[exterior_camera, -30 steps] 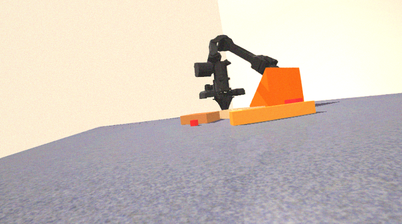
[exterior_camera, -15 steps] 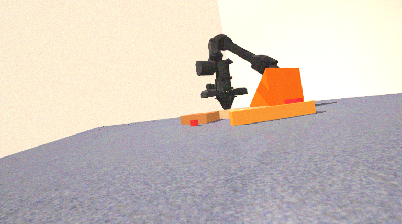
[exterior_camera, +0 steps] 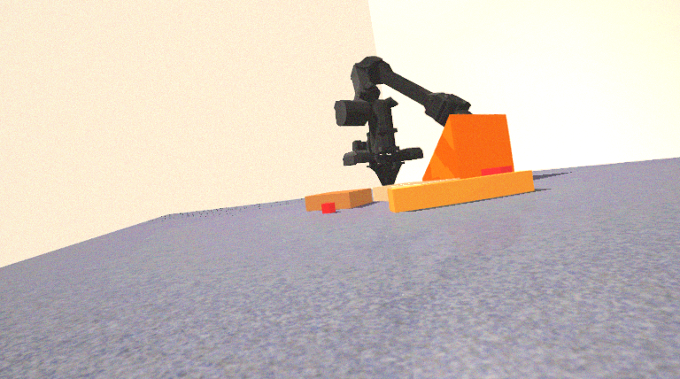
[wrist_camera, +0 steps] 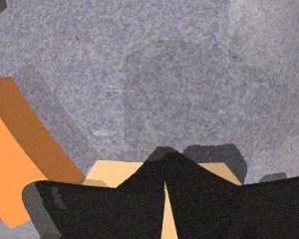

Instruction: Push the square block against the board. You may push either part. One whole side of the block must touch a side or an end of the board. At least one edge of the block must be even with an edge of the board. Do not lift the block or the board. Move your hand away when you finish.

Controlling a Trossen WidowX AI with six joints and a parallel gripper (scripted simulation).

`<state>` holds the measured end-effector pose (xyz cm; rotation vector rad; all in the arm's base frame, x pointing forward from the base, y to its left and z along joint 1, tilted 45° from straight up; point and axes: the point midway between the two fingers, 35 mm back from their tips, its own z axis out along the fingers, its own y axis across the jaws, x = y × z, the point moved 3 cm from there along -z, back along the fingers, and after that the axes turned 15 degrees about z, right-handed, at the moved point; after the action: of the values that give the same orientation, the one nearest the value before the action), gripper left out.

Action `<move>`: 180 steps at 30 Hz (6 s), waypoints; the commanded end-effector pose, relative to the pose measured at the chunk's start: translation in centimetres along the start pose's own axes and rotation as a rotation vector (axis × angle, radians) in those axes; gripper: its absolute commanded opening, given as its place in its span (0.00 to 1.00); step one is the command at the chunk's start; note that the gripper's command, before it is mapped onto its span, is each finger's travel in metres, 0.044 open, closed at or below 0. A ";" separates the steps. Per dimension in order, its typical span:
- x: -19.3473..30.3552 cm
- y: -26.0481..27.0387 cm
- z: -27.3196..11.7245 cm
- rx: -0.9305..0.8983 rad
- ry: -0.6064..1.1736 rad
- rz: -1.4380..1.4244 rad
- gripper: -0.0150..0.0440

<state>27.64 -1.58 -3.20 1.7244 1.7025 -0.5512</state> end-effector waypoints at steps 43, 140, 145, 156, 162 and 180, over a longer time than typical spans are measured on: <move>0.5 -0.3 0.2 0.010 0.005 0.001 0.25; 4.0 15.5 -6.2 -0.006 0.011 -1.510 0.25; 5.0 16.6 -6.1 -0.007 0.011 -1.681 0.25; 7.3 18.8 -5.7 -0.011 0.008 -2.058 0.25; 8.1 19.3 -5.5 -0.012 0.008 -2.178 0.25; 7.9 19.3 0.0 -0.009 0.006 -2.178 0.25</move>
<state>47.26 5.05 -5.91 -0.8606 2.8509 -1.2121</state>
